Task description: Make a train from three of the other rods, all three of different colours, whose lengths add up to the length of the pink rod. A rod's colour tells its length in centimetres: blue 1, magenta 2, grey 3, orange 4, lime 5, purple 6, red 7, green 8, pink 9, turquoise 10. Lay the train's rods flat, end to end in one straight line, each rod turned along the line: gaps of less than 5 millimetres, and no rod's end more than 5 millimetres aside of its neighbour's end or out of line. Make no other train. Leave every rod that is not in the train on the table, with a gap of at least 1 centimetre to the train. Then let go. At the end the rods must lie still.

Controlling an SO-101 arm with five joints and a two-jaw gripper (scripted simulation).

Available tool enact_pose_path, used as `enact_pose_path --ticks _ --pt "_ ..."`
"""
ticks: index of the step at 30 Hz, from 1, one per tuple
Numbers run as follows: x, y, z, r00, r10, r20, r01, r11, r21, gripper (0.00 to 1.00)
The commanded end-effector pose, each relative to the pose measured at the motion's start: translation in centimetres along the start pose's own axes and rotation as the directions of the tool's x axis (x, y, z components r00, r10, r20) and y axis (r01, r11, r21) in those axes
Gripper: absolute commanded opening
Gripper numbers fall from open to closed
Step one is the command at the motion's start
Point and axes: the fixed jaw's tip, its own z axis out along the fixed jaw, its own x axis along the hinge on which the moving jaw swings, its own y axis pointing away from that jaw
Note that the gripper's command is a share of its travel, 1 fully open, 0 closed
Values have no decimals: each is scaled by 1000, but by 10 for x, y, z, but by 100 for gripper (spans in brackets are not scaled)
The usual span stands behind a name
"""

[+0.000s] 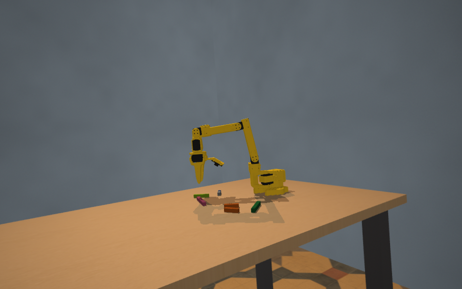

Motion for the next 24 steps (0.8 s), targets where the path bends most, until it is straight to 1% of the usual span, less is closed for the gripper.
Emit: enact_pose_path --ticks 1,5,10,19,21,24 --pt "7 -2 -13 998 -8 -70 8 1000 7 19" --pt "7 -2 -12 998 -8 -70 8 1000 7 19" --pt "8 -2 -8 998 -8 -70 8 1000 7 19" --pt "10 -2 7 998 -8 -70 8 1000 7 19" --pt "10 -2 7 998 -8 -70 8 1000 7 19" --pt "11 -2 13 998 -8 -70 8 1000 7 19"
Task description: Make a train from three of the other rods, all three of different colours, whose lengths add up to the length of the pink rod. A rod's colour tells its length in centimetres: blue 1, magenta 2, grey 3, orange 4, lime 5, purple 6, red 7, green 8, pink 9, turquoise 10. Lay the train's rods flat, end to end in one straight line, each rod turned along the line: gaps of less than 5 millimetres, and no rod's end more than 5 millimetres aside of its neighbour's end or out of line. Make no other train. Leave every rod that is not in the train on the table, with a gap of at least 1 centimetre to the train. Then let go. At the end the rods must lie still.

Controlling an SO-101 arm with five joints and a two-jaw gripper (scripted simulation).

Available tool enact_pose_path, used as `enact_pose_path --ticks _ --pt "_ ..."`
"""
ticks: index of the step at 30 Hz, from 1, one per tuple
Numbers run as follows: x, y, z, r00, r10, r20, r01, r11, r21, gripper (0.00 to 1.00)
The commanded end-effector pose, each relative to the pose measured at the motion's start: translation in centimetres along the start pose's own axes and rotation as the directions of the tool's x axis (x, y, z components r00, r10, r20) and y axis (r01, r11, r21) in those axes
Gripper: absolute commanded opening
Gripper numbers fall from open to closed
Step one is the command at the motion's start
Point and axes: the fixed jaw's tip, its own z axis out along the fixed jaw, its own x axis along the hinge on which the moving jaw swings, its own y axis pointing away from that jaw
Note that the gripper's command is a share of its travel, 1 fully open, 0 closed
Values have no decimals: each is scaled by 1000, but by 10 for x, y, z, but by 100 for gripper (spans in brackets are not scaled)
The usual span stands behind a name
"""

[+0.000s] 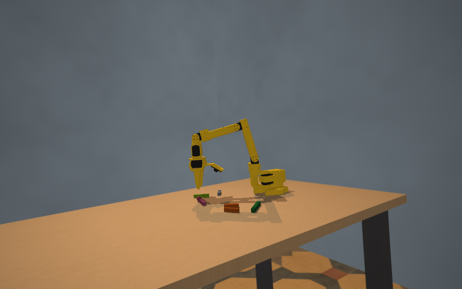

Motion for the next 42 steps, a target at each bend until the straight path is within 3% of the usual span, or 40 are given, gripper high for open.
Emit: enact_pose_path --ticks 1,12,42 --pt "7 -2 -3 998 -7 -63 8 1000 7 19" --pt "7 -2 15 998 -7 -63 8 1000 7 19" --pt "6 -1 20 998 -7 -62 8 1000 6 19"
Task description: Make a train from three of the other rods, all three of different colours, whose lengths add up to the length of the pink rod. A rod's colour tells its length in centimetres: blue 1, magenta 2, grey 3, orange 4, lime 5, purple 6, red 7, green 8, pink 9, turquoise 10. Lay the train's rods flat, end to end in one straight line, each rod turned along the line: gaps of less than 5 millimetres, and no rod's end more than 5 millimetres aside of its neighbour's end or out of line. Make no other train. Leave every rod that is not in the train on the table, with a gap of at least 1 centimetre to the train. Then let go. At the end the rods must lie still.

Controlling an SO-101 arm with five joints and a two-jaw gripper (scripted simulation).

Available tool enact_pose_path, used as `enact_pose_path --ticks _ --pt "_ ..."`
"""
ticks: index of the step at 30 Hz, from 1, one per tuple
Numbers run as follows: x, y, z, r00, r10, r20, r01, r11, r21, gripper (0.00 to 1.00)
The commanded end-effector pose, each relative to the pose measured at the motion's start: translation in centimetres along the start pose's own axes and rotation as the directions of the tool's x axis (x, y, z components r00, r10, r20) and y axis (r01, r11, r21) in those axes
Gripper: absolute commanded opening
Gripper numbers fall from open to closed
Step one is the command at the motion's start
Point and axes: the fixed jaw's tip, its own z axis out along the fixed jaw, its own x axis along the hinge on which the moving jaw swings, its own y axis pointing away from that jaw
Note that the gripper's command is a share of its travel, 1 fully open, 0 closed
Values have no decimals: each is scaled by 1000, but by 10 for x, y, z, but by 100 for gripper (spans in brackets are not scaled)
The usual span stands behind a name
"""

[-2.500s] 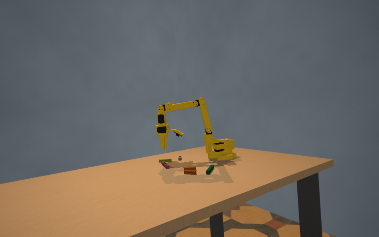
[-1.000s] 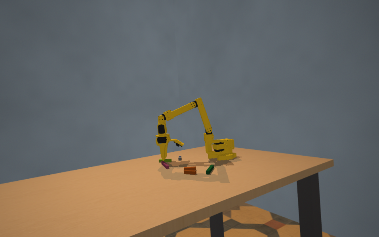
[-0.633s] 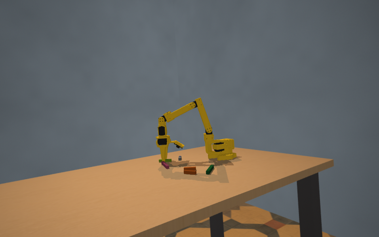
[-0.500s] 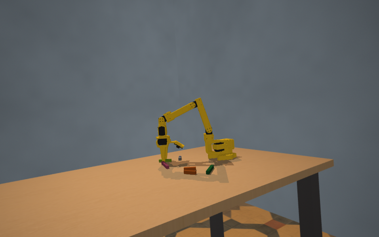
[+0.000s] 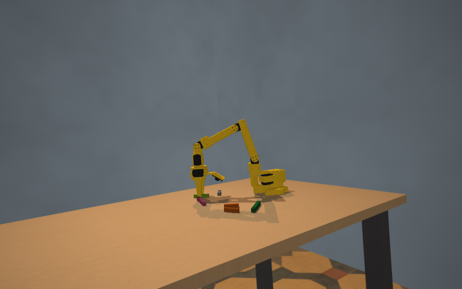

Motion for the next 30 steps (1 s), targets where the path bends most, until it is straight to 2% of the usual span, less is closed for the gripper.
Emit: enact_pose_path --ticks 1,30 --pt "8 -2 -10 998 -7 -61 8 1000 6 19" --pt "8 -2 -10 998 -7 -61 8 1000 6 16"
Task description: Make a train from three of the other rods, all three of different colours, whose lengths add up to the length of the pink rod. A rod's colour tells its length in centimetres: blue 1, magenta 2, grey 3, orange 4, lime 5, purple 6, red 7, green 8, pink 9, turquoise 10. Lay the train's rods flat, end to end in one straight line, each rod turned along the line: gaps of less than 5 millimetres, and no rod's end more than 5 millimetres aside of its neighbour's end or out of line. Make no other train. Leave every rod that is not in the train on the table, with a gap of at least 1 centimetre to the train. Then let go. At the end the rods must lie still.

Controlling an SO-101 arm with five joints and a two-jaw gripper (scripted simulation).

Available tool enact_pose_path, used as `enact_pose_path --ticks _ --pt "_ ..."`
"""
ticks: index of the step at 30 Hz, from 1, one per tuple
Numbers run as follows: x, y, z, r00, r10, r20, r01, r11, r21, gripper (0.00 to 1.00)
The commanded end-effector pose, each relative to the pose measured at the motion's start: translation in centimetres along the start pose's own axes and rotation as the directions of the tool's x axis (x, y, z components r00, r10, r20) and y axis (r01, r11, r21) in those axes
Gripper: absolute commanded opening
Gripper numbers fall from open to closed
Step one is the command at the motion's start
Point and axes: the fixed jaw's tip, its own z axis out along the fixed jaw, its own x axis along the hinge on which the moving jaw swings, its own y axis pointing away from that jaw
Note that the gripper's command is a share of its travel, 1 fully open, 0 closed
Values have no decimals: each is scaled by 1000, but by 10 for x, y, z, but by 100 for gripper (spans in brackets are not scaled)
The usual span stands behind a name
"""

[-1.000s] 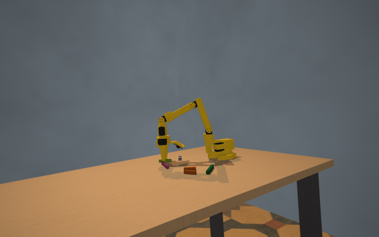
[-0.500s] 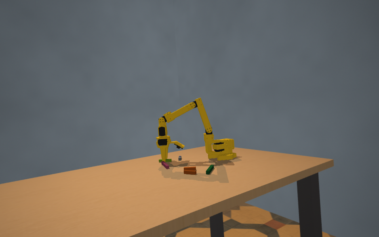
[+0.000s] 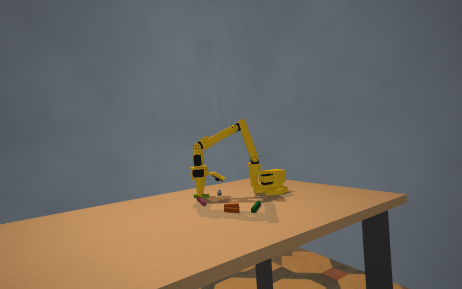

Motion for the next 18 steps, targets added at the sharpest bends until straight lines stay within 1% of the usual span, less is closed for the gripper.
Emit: enact_pose_path --ticks 1,8,10,18 --pt "9 -1 -10 998 -6 -63 7 1000 6 16" --pt "9 -1 -10 998 -6 -63 7 1000 6 11" --pt "9 -1 -10 998 -6 -63 7 1000 6 11" --pt "9 -1 -10 998 -6 -63 7 1000 6 5"
